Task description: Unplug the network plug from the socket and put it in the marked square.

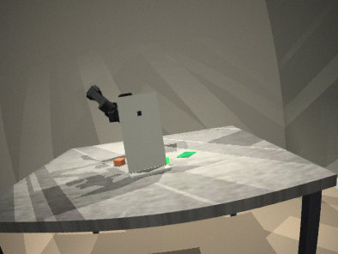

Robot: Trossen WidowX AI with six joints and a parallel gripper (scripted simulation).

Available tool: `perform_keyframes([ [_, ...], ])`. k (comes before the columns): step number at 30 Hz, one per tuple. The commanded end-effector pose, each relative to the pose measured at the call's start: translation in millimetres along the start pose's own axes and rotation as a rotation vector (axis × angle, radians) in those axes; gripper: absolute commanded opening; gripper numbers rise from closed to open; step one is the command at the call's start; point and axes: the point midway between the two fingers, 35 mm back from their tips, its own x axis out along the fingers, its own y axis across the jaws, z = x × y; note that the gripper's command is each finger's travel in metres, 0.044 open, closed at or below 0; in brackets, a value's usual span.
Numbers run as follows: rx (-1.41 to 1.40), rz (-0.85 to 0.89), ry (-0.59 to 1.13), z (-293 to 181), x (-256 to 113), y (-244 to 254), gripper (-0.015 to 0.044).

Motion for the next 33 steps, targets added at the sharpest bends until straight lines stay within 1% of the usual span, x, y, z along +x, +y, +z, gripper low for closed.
perform_keyframes([
  [1, 0.005, -0.001, 0.001, -1, -4, 0, 0.0000],
  [33, 0.005, -0.002, 0.001, -5, -20, 0, 0.0000],
])
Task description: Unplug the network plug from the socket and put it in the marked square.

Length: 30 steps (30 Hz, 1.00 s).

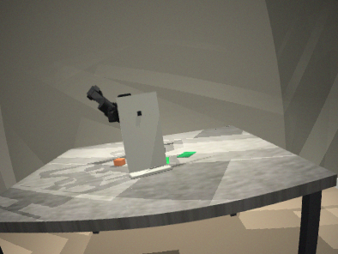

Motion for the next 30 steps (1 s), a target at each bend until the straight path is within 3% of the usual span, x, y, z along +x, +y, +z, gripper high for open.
perform_keyframes([
  [1, -0.003, 0.004, 0.001, -1, -3, 1, 0.0000],
  [30, -0.002, 0.003, 0.002, -5, -17, 1, 0.0000],
])
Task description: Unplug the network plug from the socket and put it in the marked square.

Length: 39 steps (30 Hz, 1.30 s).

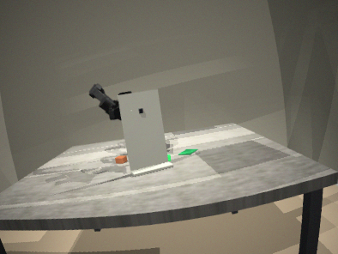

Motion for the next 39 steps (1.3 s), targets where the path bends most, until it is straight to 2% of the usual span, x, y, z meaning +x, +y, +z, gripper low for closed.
perform_keyframes([
  [1, -0.008, 0.004, 0.001, -1, -3, 1, 0.0000],
  [39, -0.008, 0.003, 0.002, -6, -20, 1, 0.0000],
])
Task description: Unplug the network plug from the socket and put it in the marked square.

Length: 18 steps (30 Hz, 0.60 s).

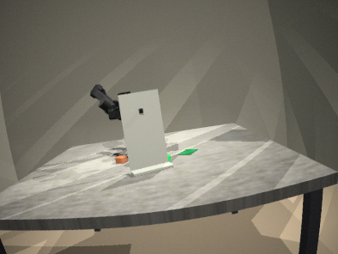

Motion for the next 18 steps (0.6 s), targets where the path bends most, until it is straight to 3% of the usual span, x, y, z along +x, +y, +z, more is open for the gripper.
perform_keyframes([
  [1, -0.008, 0.005, 0.001, -1, -3, 1, 0.0000],
  [18, -0.003, 0.002, 0.001, -3, -12, 31, 0.0000],
])
